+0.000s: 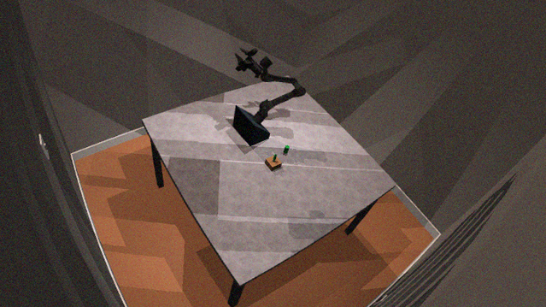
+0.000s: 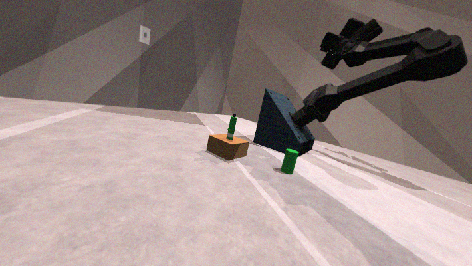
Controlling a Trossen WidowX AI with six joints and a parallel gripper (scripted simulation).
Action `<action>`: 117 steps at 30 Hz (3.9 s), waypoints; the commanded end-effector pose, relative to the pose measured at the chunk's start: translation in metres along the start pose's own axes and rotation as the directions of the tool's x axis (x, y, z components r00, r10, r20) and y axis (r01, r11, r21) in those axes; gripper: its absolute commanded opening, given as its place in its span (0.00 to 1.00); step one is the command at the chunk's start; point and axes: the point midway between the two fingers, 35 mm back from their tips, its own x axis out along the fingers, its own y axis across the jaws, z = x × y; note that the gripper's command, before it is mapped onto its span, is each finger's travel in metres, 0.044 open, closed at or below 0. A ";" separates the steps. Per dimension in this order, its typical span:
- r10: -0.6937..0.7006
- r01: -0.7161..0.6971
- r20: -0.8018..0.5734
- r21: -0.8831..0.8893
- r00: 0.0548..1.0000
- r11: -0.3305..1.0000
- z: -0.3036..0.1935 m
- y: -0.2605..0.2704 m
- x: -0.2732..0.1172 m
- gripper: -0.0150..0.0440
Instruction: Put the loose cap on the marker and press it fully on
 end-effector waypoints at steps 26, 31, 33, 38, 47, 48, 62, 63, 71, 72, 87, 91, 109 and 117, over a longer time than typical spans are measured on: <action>0.429 -0.775 0.896 -0.352 -0.117 0.524 0.324 0.019 -0.315 0.66; 0.557 -0.766 0.766 -0.556 -0.321 0.324 0.309 0.037 -0.396 0.66; 0.608 -0.748 0.693 -0.622 -0.386 0.233 0.298 0.045 -0.425 0.66; 0.726 -0.688 0.477 -0.726 -0.495 0.008 0.262 0.065 -0.489 0.66; 0.871 -0.651 -0.014 -0.658 -0.492 -0.378 0.163 0.094 -0.582 0.66; 0.878 -0.667 -0.079 -0.619 -0.473 -0.415 0.147 0.098 -0.586 0.66; 0.880 -0.724 -0.236 -0.503 -0.411 -0.473 0.101 0.126 -0.606 0.66; 0.880 -0.723 -0.237 -0.503 -0.412 -0.473 0.099 0.134 -0.609 0.66; 0.880 -0.723 -0.237 -0.503 -0.412 -0.474 0.093 0.149 -0.617 0.66; 0.880 -0.723 -0.237 -0.503 -0.412 -0.474 0.093 0.149 -0.617 0.66; 0.881 -0.724 -0.236 -0.503 -0.410 -0.472 0.089 0.168 -0.627 0.66; 0.881 -0.724 -0.236 -0.503 -0.411 -0.472 0.087 0.173 -0.630 0.66; 0.879 -0.722 -0.240 -0.502 -0.413 -0.476 0.079 0.194 -0.639 0.62; 0.879 -0.722 -0.240 -0.502 -0.413 -0.476 0.079 0.194 -0.639 0.43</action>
